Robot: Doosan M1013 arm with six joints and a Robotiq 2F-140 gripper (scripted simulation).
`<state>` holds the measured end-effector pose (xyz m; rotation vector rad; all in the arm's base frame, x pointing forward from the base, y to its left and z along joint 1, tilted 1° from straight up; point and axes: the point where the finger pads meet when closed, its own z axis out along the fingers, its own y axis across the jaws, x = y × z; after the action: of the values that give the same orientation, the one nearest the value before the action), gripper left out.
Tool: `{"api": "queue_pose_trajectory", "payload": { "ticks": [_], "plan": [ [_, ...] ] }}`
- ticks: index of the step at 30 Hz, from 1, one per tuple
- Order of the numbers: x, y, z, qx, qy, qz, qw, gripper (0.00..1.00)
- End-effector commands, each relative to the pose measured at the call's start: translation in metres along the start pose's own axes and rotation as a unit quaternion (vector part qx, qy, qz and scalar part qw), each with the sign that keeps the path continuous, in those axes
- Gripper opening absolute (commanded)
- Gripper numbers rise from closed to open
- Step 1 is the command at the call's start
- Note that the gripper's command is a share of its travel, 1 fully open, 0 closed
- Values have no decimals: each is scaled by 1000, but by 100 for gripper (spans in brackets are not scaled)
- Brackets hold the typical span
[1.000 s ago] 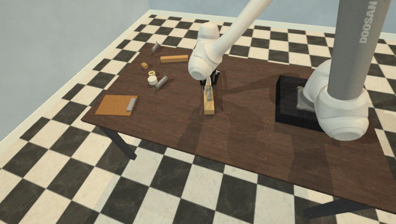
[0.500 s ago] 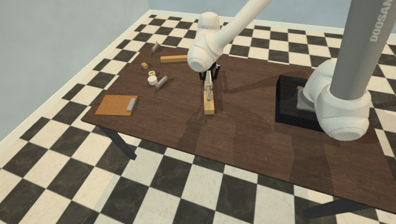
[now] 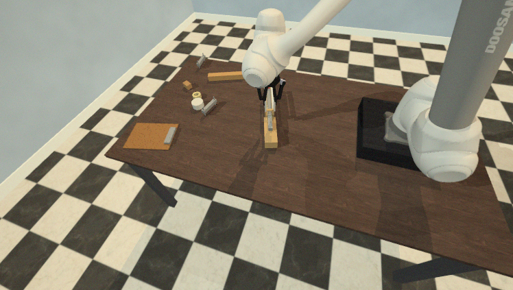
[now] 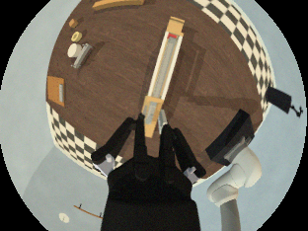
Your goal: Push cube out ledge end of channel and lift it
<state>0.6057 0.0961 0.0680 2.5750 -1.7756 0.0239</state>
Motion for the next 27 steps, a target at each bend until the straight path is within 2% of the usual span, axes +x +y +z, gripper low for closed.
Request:
{"api": "queue_pose_trajectory", "payload": {
  "ticks": [1,21,22,24,27],
  "plan": [
    [0,0,0,0,0,0,1000,23],
    [0,0,0,0,0,0,1000,23],
    [-1,0,0,0,0,0,1000,0],
    [-20,-1,0,0,0,0,1000,0],
    [-73,-1,0,0,0,0,1000,0]
  ]
}}
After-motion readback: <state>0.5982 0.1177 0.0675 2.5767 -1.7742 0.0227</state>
